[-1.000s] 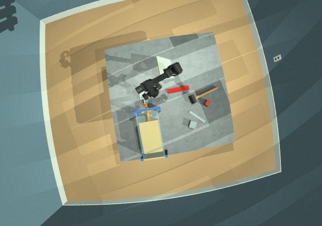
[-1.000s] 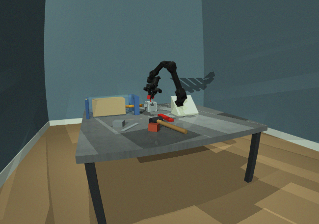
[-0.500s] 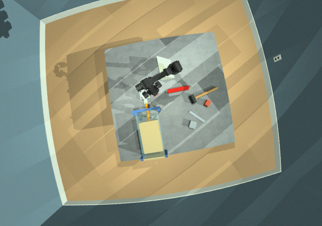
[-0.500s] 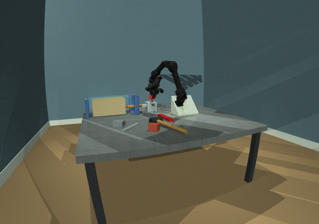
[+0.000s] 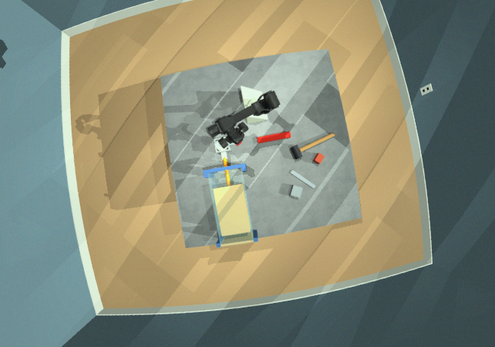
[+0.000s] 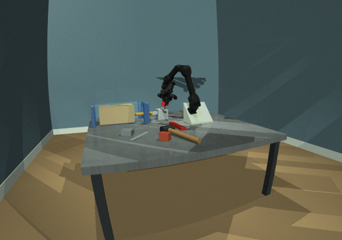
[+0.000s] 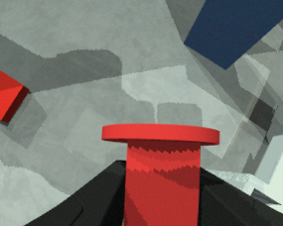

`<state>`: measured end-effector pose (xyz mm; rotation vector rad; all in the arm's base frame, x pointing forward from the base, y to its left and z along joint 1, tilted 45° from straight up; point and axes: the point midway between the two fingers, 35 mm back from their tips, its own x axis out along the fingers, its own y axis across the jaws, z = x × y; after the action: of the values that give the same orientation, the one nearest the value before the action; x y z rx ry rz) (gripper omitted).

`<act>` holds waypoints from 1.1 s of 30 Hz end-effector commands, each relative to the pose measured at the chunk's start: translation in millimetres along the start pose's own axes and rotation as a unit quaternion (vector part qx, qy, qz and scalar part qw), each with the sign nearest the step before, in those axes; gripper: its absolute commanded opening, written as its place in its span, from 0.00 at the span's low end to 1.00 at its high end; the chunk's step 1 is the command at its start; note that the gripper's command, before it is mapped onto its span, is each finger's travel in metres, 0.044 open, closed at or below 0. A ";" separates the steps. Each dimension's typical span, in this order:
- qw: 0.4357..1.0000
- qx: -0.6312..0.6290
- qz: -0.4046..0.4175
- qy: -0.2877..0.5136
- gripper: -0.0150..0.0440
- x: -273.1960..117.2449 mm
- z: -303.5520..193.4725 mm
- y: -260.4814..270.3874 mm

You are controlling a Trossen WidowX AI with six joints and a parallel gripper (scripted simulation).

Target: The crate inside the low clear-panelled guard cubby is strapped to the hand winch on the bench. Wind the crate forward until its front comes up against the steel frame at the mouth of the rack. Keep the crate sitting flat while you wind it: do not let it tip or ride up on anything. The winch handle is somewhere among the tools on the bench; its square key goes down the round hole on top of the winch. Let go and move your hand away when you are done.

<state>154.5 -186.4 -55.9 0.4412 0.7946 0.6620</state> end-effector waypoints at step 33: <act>1.000 0.009 0.006 0.022 0.25 -19.8 -48.4 12.2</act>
<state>114.7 -186.0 -60.6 0.4529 0.8053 0.6583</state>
